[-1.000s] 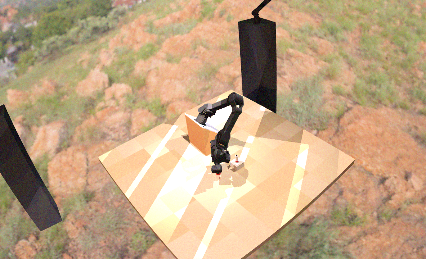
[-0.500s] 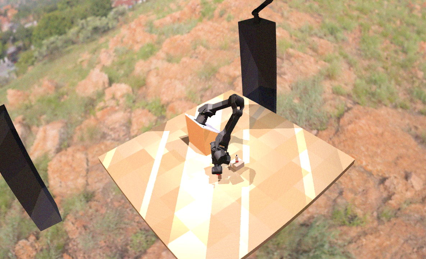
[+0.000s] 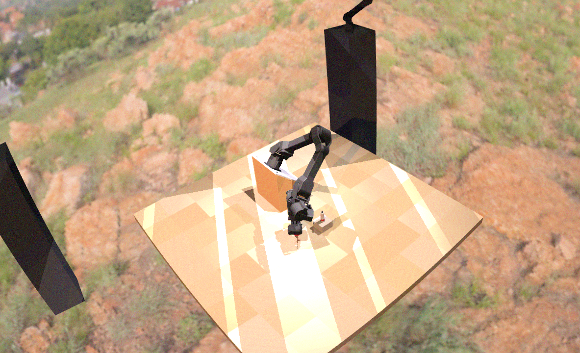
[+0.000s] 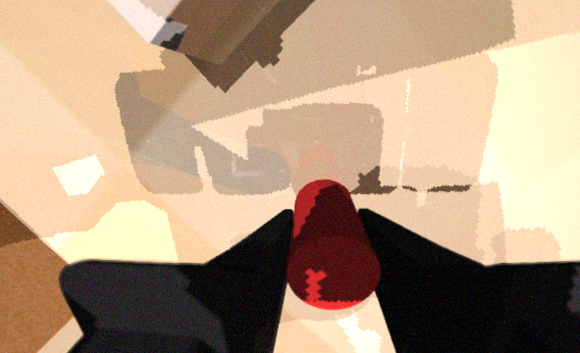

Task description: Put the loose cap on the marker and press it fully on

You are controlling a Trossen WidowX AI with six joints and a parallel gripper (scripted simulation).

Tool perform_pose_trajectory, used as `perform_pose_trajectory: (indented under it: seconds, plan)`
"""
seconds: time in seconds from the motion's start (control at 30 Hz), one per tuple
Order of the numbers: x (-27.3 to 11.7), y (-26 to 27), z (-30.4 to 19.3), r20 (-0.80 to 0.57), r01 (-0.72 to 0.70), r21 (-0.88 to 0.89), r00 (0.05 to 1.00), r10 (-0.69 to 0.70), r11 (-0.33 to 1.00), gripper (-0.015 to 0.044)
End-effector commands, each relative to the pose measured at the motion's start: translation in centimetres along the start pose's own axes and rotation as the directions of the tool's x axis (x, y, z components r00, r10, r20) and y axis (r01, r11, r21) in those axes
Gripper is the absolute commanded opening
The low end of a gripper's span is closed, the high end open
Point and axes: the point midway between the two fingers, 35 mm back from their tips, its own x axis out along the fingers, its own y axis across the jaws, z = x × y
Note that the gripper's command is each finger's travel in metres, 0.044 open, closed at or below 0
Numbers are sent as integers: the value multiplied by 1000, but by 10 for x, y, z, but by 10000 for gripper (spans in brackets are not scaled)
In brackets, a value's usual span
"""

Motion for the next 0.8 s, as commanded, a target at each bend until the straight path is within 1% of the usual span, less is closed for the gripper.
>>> perform_pose_trajectory:
  seconds: [0.0, 0.3, 0.4, 0.77]
  plan:
    - [-13, -2, 0, -1, 8, -4, 1000, -8, 1000, 0]
    - [-41, -1, 0, -1, 8, -4, 1000, -8, 1000, 0]
    - [-44, -1, 0, -1, 8, -4, 1000, -8, 1000, 0]
    - [-60, 8, 34, -3, 9, -4, 1000, -9, 1000, 0]
